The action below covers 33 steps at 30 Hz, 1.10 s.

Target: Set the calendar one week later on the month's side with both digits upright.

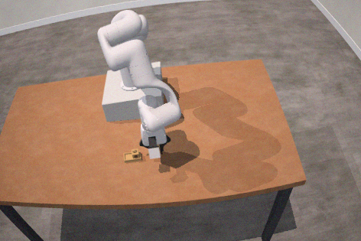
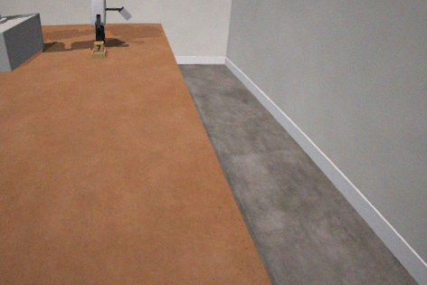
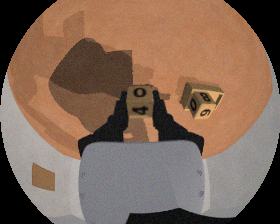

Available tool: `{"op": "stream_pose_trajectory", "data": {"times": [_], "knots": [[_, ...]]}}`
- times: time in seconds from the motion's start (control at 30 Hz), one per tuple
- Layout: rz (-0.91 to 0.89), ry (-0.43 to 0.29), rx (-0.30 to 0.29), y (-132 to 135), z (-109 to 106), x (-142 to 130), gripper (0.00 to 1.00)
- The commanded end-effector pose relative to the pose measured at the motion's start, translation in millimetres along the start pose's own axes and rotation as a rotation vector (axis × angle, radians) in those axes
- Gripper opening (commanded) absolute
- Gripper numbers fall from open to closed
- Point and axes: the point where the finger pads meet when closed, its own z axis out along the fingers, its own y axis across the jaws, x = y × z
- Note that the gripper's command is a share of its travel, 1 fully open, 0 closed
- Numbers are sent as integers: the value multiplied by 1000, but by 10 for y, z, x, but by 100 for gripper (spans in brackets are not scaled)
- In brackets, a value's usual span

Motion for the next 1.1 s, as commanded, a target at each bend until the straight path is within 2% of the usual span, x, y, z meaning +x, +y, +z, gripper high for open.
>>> {"op": "stream_pose_trajectory", "data": {"times": [0.0,1.07], "knots": [[0,3,1,-3,-7,14,29],[0,3,1,-3,27,14,29]]}}
